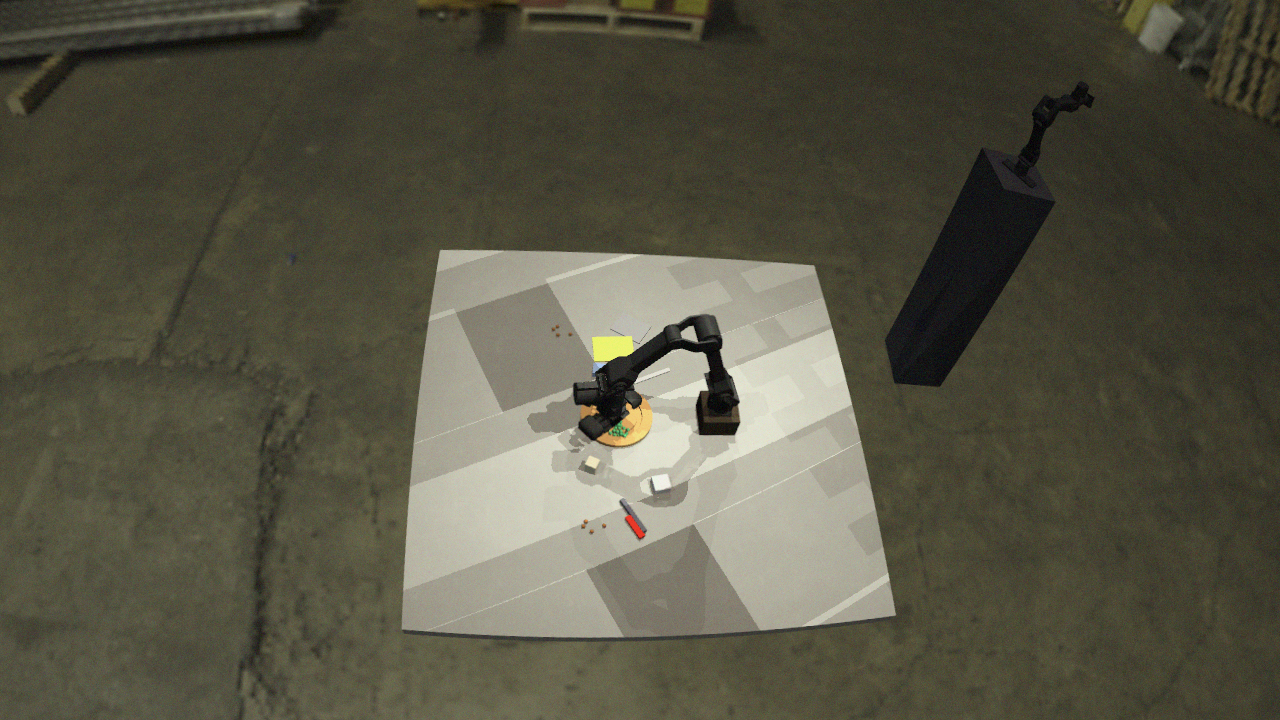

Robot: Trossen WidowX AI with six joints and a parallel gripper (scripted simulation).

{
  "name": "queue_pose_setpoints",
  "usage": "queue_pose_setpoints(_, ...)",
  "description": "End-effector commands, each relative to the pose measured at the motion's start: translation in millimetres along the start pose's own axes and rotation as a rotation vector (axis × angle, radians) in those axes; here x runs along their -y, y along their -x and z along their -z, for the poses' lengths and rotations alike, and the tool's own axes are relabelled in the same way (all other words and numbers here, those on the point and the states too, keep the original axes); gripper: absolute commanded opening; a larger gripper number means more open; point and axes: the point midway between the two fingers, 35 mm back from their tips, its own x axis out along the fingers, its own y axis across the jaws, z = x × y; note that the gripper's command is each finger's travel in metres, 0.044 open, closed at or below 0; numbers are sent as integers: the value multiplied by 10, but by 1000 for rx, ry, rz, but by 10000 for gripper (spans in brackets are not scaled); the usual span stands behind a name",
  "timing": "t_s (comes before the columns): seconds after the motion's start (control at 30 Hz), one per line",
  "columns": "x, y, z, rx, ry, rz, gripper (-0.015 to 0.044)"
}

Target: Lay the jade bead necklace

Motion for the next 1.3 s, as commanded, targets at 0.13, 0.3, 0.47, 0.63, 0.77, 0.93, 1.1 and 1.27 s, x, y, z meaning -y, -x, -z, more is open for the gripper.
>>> queue_pose_setpoints(0.13,0,0,0,0,0,0,0)
queue_pose_setpoints(0.3,0,0,0,0,0,0,0)
queue_pose_setpoints(0.47,0,0,0,0,0,0,0)
queue_pose_setpoints(0.63,0,0,0,0,0,0,0)
queue_pose_setpoints(0.77,0,0,0,0,0,0,0)
queue_pose_setpoints(0.93,0,0,0,0,0,0,0)
queue_pose_setpoints(1.1,0,0,0,0,0,0,0)
queue_pose_setpoints(1.27,5,19,4,-1,-1,1,0)
